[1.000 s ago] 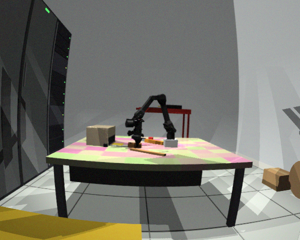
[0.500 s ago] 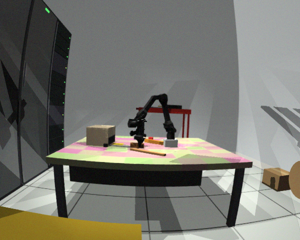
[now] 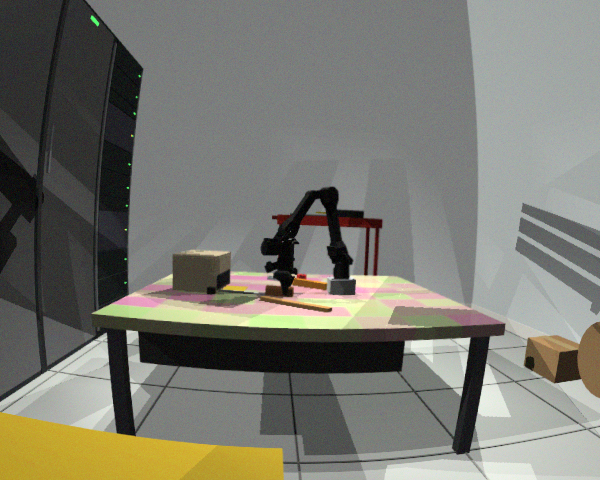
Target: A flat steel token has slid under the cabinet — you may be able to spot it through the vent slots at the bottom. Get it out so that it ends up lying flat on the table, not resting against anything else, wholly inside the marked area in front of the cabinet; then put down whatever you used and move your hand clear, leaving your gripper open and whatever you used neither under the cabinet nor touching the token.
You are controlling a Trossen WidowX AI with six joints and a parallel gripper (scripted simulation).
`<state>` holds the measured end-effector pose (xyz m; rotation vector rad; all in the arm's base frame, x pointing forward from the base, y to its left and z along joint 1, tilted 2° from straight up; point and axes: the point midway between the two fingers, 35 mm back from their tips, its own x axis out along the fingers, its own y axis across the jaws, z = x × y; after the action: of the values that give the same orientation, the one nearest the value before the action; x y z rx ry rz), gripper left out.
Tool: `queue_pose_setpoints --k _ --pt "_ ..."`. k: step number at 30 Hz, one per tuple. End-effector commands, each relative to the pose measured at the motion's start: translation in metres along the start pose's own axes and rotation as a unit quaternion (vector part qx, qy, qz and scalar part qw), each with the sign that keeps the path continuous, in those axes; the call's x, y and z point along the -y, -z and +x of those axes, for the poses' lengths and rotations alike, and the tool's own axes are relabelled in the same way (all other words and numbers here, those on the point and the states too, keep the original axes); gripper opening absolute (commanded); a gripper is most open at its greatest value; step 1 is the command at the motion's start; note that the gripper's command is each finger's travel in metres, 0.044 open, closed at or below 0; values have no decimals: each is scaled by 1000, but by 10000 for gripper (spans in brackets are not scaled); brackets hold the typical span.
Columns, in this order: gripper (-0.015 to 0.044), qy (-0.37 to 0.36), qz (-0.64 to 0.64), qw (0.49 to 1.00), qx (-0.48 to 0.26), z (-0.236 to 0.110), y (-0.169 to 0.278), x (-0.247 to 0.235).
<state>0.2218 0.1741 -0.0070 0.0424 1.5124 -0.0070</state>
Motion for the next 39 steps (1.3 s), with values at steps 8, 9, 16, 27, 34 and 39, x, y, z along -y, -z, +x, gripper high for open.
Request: queue_pose_setpoints --k 8,9,16,27,34,39 --pt "0 0 0 1000 -2 1 19 0" --pt "0 0 0 1000 -1 1 17 0" --pt "0 0 0 1000 -1 -1 16 -3" --pt "184 0 0 1000 -1 -1 17 -3" --pt "200 0 0 1000 -2 -1 17 -3" --pt "270 0 0 1000 -2 -2 17 -3"
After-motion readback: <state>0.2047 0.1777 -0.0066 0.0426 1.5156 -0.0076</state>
